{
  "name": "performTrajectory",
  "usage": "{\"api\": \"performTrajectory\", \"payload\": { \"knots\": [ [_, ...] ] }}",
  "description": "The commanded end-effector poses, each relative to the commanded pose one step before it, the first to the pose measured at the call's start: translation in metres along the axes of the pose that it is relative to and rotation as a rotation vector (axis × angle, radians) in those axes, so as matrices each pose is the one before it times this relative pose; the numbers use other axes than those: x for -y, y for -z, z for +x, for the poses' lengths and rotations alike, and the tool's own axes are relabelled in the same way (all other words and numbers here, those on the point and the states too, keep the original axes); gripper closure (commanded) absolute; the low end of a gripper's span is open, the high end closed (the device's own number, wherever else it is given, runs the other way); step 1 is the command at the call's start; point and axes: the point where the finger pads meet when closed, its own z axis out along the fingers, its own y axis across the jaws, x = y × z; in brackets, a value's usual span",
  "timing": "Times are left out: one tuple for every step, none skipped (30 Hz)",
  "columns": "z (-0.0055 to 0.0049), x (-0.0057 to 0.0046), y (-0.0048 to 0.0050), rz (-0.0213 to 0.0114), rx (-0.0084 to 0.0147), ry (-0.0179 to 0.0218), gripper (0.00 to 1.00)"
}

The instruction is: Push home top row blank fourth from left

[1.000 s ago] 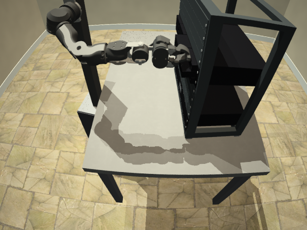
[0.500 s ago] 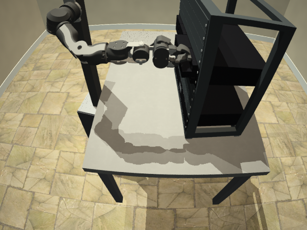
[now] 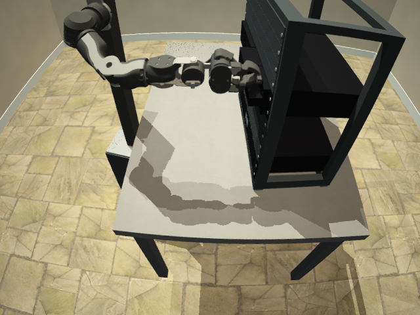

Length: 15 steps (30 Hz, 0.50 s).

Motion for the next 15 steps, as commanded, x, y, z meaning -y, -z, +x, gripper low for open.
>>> {"api": "performTrajectory", "payload": {
  "knots": [
    [0.01473,-0.00919,-0.003777,-0.02214,-0.04309,-0.00256,1.0],
    [0.0,0.0,0.0,0.0,0.0,0.0,1.0],
    [0.0,0.0,0.0,0.0,0.0,0.0,1.0],
    [0.0,0.0,0.0,0.0,0.0,0.0,1.0],
    [0.0,0.0,0.0,0.0,0.0,0.0,1.0],
    [0.0,0.0,0.0,0.0,0.0,0.0,1.0],
    [0.0,0.0,0.0,0.0,0.0,0.0,1.0],
    [0.0,0.0,0.0,0.0,0.0,0.0,1.0],
    [-0.00006,0.00005,-0.000031,0.00014,0.00021,-0.00003,1.0],
    [-0.00029,0.00023,-0.000175,0.0007,0.00104,-0.00014,1.0],
    [-0.0002,0.0002,-0.000379,0.00075,0.00109,-0.00016,1.0],
    [0.00013,0.00001,-0.00055,0.00034,0.00047,-0.00007,1.0],
    [0.00035,-0.00013,-0.000617,0.00001,-0.00003,0.0,1.0],
    [0.00044,-0.0002,-0.000563,-0.0002,-0.00035,0.00005,1.0],
    [0.0,0.0,0.0,0.0,0.0,0.0,1.0]
  ]
}}
